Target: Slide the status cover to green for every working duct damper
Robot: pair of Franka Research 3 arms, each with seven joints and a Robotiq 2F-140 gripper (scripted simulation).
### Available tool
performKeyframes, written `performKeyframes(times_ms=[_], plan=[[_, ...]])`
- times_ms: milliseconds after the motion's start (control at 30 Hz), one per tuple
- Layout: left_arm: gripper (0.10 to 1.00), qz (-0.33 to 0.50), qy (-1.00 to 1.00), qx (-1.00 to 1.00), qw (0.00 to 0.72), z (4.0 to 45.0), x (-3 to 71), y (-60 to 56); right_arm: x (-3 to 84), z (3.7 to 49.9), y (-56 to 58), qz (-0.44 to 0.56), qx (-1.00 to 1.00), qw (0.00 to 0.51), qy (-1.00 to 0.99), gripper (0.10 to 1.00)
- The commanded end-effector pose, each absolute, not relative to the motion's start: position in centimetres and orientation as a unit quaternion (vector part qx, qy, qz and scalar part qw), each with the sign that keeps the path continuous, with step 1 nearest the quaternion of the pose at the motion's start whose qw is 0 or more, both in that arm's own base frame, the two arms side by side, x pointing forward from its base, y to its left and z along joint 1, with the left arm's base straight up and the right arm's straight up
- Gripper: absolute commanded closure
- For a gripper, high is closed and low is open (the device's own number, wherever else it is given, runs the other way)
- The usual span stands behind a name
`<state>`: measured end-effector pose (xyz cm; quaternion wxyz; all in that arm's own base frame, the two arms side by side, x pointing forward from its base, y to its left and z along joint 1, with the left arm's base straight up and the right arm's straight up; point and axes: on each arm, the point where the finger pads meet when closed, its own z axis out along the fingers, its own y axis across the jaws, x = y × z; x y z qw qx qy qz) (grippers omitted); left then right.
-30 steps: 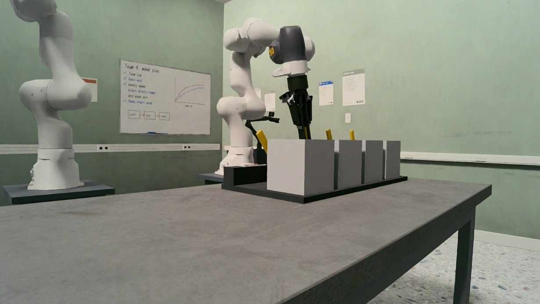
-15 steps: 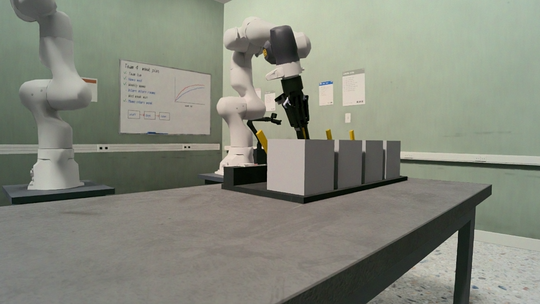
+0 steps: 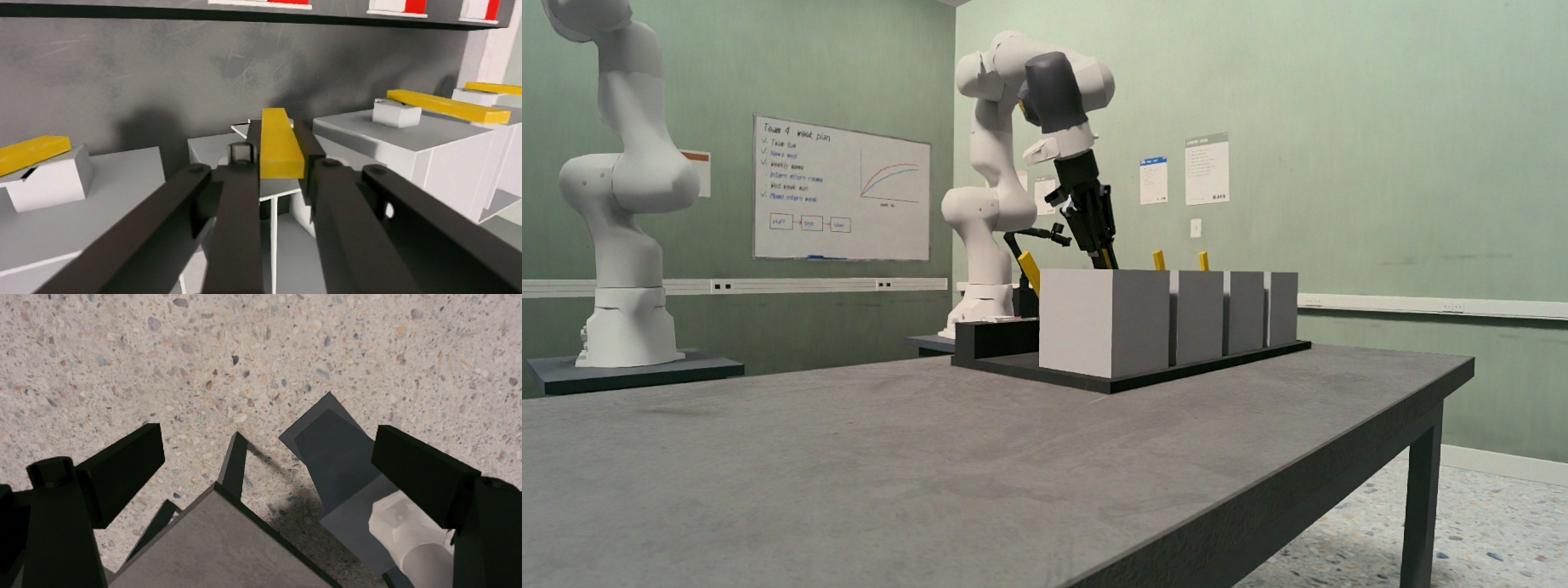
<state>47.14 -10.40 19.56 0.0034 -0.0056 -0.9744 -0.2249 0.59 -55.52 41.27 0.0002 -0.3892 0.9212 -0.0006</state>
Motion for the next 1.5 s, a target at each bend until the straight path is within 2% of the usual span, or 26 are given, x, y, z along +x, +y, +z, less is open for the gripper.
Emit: performKeyframes(times_ms=[0,767,1467], plan=[[0.902,-0.245,-0.969,0.012,0.003,19.3,46.9,-10.5,0.6,41.3,-55.4,0.000,-0.387,0.000,0.922,0.098],[0.902,-0.304,-0.953,0.012,0.004,18.6,46.9,-11.6,0.6,41.3,-55.4,0.000,-0.387,0.000,0.922,0.098],[0.902,-0.323,-0.946,0.012,0.004,18.3,46.9,-12.0,0.6,41.3,-55.4,0.000,-0.387,0.000,0.922,0.098]])
